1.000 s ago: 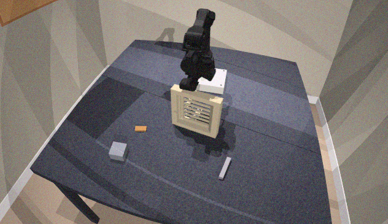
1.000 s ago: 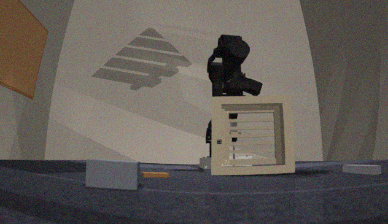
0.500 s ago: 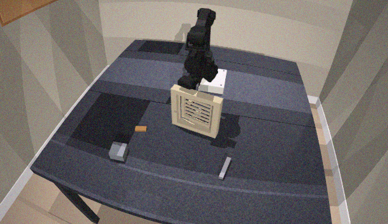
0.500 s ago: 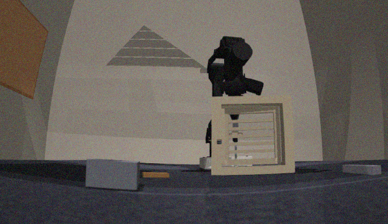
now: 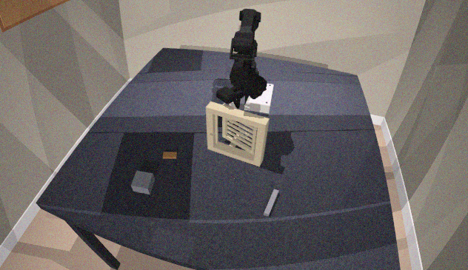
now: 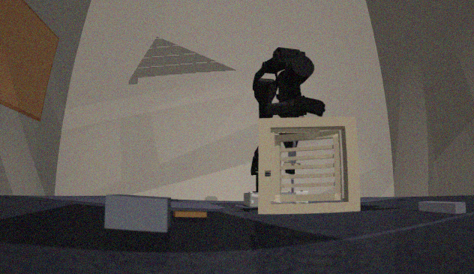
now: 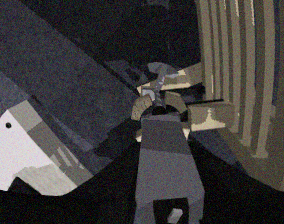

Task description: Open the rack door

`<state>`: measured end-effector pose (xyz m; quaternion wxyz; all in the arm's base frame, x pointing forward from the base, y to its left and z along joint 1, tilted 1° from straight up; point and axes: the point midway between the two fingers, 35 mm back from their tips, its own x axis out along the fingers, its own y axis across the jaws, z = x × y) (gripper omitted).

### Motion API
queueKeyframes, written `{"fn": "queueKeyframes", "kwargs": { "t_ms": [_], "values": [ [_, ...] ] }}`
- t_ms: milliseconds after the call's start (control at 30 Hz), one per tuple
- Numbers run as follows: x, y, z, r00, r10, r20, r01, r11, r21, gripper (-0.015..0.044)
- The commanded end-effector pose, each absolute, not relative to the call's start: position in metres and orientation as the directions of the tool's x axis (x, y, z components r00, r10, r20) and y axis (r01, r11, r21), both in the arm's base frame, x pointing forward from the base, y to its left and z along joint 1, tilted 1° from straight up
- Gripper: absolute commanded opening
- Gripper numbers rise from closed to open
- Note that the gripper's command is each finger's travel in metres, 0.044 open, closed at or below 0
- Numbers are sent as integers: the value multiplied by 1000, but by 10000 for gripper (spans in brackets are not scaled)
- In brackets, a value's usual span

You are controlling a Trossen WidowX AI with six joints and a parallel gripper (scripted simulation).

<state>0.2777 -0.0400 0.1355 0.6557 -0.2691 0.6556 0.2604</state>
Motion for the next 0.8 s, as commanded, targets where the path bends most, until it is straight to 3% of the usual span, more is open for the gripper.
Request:
{"fn": "queueKeyframes", "kwargs": {
  "t_ms": [0, 767],
  "values": [
    [276, -34, 135, 13, -7, -1000, -627, 779, -14, 15],
    [263, 7, 134, 12, -4, -1000, -331, 943, -7, 15]
  ]
}}
